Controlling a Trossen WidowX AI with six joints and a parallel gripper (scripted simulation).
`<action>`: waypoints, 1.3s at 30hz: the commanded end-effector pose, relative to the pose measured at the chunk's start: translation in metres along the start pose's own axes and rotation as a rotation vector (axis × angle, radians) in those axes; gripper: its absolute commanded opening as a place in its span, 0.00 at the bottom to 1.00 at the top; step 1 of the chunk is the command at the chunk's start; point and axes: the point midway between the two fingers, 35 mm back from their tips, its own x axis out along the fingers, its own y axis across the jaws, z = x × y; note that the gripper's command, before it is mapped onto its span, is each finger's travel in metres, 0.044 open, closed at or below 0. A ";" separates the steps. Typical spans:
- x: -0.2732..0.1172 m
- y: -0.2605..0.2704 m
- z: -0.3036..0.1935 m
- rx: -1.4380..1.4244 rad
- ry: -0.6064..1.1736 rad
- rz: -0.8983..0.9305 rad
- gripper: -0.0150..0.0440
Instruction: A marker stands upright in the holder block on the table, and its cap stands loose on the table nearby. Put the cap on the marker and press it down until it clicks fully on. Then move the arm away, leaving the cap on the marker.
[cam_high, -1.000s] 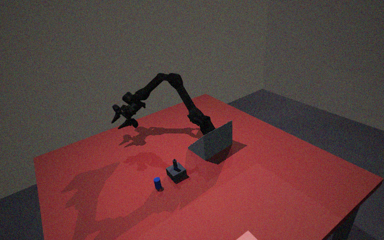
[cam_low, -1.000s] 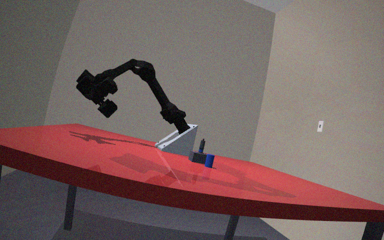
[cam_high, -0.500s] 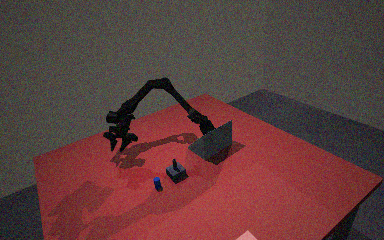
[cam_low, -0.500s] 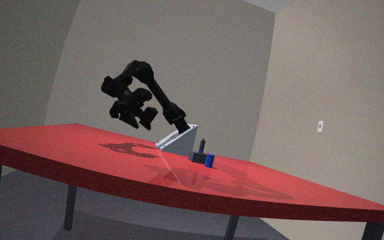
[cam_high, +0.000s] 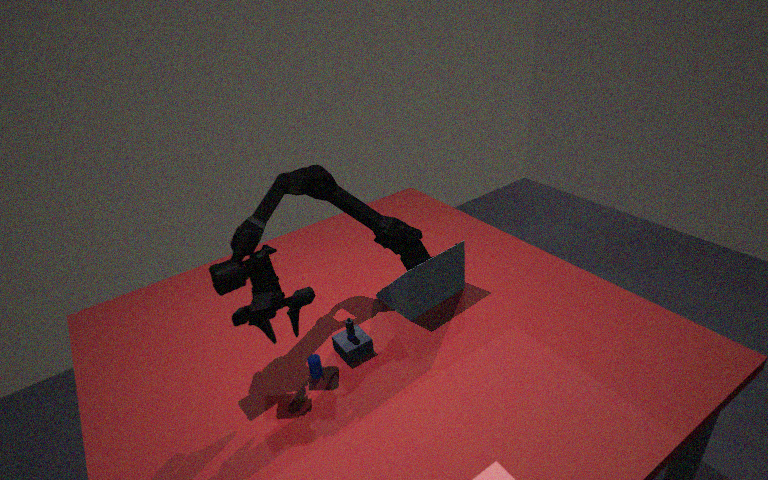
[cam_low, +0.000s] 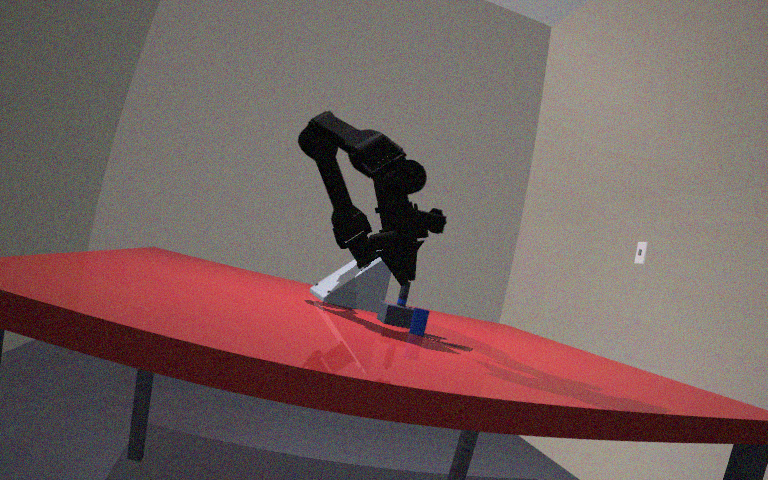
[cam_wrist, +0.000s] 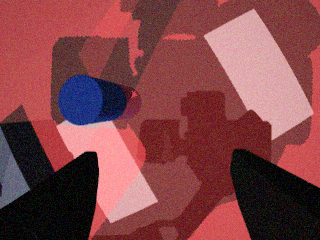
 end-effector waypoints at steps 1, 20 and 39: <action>0.005 0.043 0.023 -0.132 0.242 -0.074 0.68; 0.038 0.060 0.025 -0.226 0.375 -0.170 0.68; 0.069 0.053 0.016 -0.226 0.376 -0.170 0.68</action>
